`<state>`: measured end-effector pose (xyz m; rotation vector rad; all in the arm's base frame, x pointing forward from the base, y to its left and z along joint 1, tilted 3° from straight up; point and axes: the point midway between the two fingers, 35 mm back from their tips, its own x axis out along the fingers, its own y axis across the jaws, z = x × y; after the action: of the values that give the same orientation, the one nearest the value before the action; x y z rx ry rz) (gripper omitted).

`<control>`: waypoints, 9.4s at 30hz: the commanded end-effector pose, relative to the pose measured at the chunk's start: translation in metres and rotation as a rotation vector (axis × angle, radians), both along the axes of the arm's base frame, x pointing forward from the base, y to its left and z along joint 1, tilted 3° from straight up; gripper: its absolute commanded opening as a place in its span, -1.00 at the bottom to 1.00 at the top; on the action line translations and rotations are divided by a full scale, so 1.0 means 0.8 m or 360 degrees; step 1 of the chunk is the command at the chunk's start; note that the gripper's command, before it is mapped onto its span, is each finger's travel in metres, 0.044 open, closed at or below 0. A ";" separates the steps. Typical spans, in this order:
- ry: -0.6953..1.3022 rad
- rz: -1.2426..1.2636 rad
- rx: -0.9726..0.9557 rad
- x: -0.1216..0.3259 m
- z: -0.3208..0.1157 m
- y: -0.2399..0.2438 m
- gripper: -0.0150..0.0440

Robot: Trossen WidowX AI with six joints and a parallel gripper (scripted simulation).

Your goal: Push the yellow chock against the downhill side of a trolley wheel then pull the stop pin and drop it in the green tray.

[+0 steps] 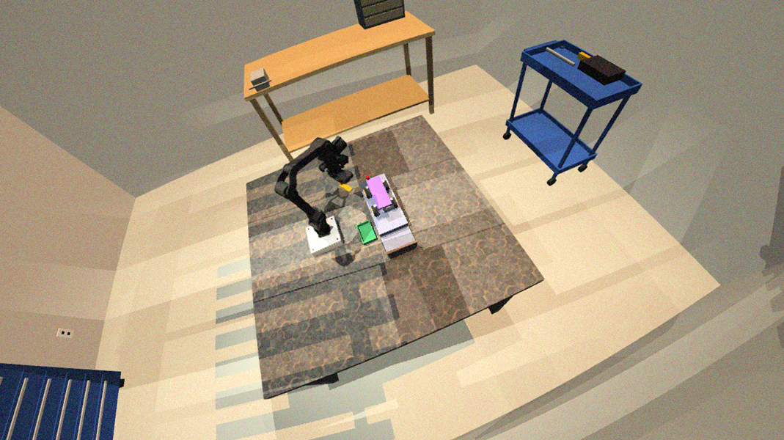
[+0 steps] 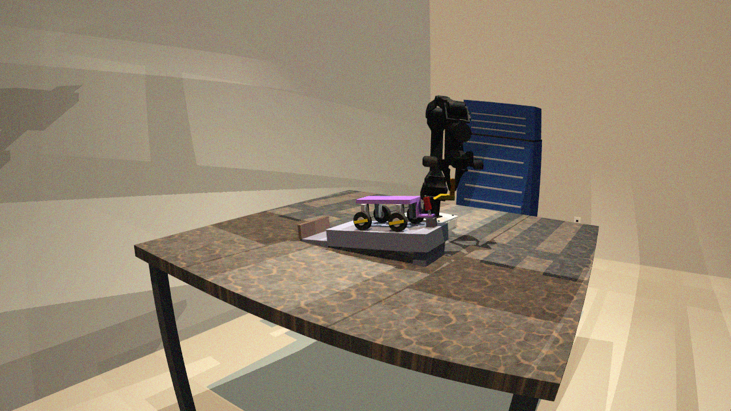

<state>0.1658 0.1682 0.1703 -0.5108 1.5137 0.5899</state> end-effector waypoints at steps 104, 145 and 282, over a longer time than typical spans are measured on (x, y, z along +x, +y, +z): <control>0.0098 -0.3396 -0.0113 0.057 -0.017 -0.139 -0.49; 0.0070 -0.3397 -0.0119 0.120 -0.031 -0.310 -0.49; 0.0486 -0.5871 -0.0274 0.166 -0.120 -0.321 -0.49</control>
<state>0.2988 -0.0924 0.0733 -2.1797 -0.2965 2.2595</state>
